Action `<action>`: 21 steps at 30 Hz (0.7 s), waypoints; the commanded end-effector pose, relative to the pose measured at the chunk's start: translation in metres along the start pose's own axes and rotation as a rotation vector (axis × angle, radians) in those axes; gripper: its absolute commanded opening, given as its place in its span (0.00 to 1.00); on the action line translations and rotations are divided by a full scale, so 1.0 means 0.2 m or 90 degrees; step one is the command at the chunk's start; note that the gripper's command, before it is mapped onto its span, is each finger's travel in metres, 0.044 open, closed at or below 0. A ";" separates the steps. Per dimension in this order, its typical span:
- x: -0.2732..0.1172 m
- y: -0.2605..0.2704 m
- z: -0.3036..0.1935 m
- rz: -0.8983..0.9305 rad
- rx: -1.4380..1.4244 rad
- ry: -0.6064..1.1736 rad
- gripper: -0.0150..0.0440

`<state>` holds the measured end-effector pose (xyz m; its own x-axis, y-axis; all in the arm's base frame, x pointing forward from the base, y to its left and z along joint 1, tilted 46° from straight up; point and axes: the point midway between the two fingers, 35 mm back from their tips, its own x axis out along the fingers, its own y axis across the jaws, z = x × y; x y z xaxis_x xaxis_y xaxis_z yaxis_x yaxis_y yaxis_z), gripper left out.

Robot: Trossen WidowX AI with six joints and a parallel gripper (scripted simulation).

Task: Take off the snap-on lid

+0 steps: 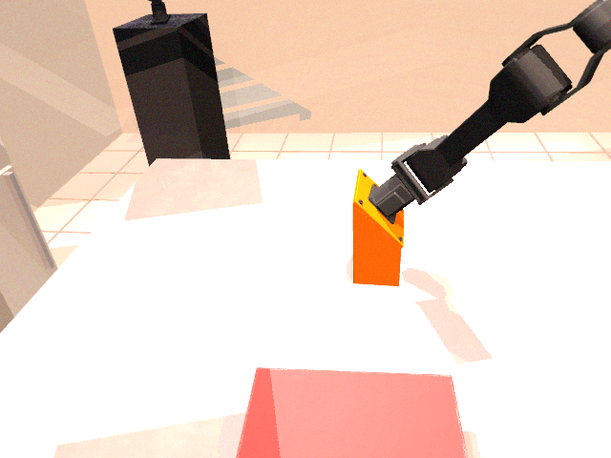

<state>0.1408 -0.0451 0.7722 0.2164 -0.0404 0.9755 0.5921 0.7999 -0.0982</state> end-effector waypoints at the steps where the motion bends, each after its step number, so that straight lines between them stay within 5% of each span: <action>1: 0.00 -0.01 0.01 -0.001 -0.006 -0.002 0.89; 7: -0.06 -0.20 0.30 -0.069 -0.187 -0.067 0.65; 21: -0.33 -0.21 1.03 -0.221 -0.545 -0.241 0.65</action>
<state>-0.0292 0.0112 0.7643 -0.1707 0.0472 0.9842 0.9674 0.1977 0.1583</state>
